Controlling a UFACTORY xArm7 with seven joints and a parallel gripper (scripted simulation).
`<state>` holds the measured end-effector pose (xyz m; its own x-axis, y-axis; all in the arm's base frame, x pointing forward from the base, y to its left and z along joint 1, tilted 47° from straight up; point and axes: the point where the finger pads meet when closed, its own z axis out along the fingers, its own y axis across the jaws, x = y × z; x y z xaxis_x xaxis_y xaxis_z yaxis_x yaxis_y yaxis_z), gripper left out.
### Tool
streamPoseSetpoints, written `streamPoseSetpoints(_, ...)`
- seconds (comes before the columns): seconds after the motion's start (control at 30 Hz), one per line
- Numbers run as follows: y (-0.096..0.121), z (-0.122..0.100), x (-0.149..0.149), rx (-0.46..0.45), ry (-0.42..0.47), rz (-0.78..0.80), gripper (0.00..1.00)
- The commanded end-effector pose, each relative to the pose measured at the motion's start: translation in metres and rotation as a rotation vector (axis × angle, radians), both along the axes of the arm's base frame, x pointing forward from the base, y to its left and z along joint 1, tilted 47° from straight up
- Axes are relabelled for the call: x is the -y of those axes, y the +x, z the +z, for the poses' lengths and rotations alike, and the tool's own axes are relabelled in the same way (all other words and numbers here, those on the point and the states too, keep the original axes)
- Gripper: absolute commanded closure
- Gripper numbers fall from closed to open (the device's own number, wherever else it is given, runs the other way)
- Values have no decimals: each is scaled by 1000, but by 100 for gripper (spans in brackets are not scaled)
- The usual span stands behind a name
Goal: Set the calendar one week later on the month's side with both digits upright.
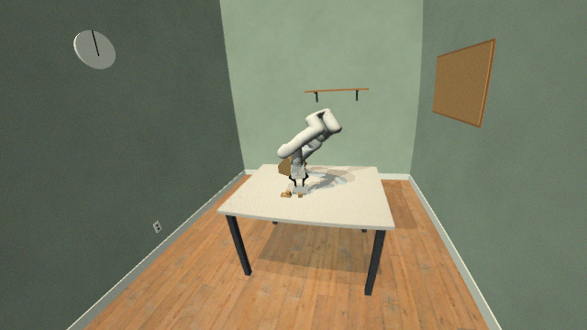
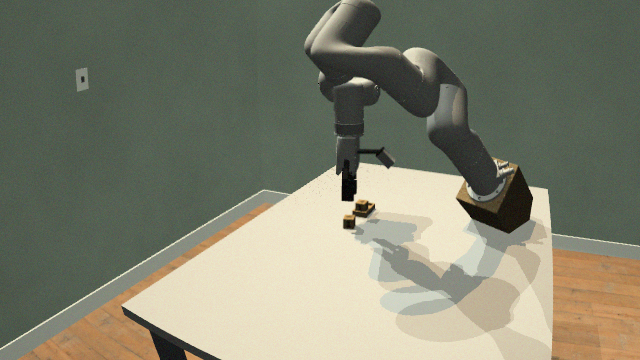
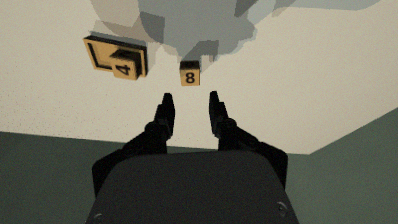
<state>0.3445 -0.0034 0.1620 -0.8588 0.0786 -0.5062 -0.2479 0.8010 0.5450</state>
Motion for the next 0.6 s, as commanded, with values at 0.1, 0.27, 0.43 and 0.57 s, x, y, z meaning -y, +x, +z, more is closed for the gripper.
streamPoseSetpoints(0.1, -1, 1, -5, 82, 50, -40, 53)
streamPoseSetpoints(0.27, -1, 0, -4, 156, 72, -91, 53)
streamPoseSetpoints(0.43, -2, -1, -1, 215, 72, -142, 53)
streamPoseSetpoints(0.57, -4, -2, 2, 238, 67, -166, 53)
